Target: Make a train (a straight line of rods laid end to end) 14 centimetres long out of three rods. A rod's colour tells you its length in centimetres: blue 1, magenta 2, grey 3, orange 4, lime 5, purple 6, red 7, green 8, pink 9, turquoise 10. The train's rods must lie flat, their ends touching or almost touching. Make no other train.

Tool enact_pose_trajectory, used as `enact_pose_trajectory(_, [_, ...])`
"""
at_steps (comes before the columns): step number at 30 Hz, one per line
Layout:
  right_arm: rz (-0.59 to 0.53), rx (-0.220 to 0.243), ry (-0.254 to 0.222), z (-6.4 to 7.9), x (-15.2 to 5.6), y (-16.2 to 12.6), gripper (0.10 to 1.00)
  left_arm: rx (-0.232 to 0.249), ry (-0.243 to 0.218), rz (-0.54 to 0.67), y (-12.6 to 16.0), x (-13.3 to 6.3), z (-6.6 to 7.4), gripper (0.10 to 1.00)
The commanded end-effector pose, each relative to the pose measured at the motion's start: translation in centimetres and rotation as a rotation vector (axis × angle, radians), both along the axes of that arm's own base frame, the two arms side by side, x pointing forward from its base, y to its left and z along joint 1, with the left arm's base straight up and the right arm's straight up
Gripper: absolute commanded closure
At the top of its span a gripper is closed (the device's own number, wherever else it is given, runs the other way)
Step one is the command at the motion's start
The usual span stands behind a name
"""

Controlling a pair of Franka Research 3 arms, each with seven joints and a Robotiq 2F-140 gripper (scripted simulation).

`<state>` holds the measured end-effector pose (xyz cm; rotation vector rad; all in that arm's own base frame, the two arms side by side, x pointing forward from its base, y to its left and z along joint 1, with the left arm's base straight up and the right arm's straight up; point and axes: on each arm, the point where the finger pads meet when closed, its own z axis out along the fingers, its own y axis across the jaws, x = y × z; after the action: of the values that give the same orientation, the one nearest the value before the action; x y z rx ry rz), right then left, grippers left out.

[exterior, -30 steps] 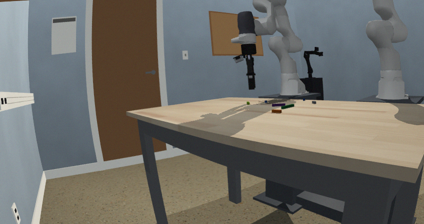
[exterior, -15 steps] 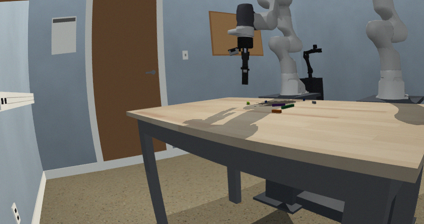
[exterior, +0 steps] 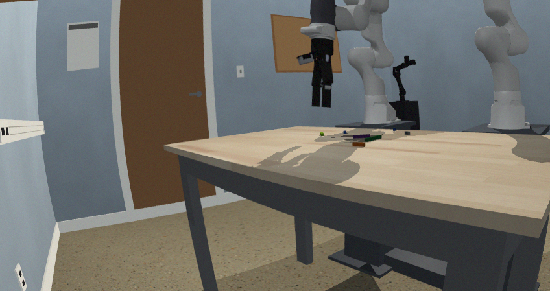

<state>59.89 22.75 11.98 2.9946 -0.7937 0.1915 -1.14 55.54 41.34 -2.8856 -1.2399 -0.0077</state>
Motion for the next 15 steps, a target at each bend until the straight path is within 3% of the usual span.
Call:
enact_pose_trajectory(1, [0.153, -0.008, 0.068, -0.6, 0.1, 2.4, 0.098, -0.003, 0.004, -0.003, -0.1, -0.2, 0.0, 0.098])
enact_pose_trajectory(10, [0.340, 0.008, 0.093, -2.0, 1.6, 11.0, 0.098, -0.003, 0.004, -0.003, -0.1, -0.2, 0.0, 0.098])
enact_pose_trajectory(12, [0.340, 0.008, 0.093, -2.0, 1.6, 11.0, 0.098, -0.003, 0.004, -0.003, -0.1, -0.2, 0.0, 0.098])
enact_pose_trajectory(15, [0.435, 0.025, 0.111, -3.2, 1.5, 15.3, 0.098, -0.003, 0.004, -0.003, -0.1, -0.2, 0.0, 0.098])
